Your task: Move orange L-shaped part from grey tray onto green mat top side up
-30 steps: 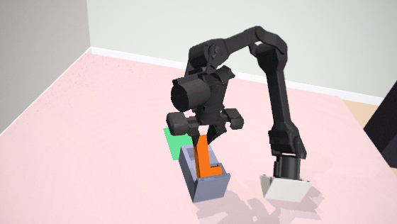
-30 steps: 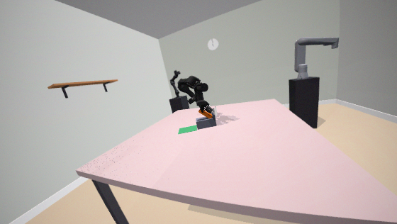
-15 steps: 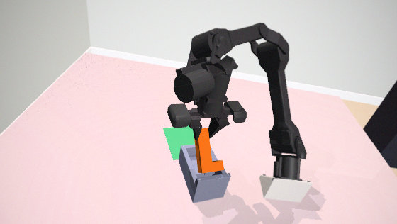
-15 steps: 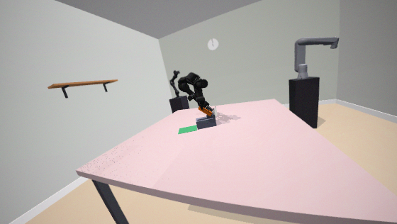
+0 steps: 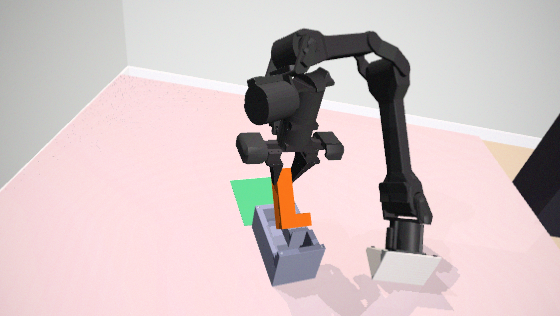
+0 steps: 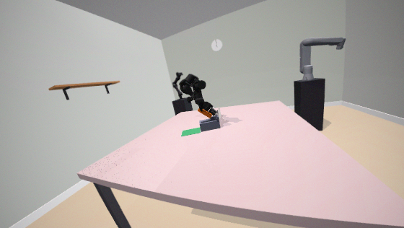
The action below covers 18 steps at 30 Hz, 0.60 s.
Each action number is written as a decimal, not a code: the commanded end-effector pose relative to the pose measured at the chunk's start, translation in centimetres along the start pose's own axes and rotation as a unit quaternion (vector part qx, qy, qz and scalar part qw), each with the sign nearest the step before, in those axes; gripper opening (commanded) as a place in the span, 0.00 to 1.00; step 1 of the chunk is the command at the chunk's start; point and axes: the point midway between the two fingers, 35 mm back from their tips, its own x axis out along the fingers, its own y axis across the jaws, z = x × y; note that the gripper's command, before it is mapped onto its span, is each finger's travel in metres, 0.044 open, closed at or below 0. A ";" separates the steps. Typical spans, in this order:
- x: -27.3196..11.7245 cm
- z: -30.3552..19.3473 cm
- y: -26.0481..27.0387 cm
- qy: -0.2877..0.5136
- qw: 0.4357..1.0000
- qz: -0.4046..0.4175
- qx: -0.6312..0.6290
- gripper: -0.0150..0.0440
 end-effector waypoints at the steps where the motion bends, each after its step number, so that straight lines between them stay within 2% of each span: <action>1: 0.1 2.2 -0.4 0.000 1.000 0.005 -0.002 0.25; 18: -0.1 10.4 -1.6 0.001 0.999 0.033 -0.001 0.25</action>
